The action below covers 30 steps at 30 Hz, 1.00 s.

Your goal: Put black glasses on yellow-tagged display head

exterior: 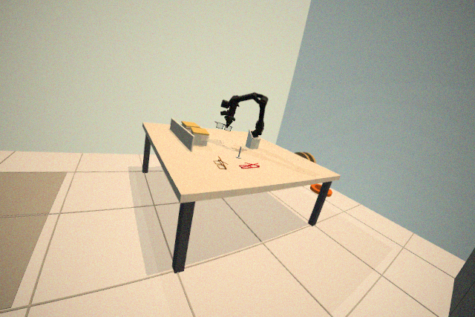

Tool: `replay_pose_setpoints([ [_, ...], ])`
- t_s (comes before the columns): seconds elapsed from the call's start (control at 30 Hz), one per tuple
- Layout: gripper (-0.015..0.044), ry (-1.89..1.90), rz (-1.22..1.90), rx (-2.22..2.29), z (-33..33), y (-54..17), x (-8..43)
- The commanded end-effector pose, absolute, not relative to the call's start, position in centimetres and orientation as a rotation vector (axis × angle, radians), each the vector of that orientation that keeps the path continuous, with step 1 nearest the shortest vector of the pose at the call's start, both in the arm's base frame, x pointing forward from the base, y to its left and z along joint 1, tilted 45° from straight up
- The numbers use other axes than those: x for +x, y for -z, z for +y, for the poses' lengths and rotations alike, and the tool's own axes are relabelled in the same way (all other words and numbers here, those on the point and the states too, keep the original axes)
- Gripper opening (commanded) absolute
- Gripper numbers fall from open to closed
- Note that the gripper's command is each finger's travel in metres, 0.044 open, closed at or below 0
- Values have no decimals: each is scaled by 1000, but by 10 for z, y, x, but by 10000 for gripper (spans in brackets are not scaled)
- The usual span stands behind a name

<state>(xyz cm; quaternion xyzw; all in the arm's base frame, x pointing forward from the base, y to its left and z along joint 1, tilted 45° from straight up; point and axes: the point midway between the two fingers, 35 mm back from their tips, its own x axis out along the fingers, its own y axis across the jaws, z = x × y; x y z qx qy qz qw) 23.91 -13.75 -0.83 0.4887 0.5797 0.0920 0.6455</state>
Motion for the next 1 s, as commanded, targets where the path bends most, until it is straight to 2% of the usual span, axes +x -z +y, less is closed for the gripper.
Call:
replay_pose_setpoints([
  [0.0,0,-280,1256,1032,-145,12,234],
  [0.97,0,-578,809,360,-191,27,193],
])
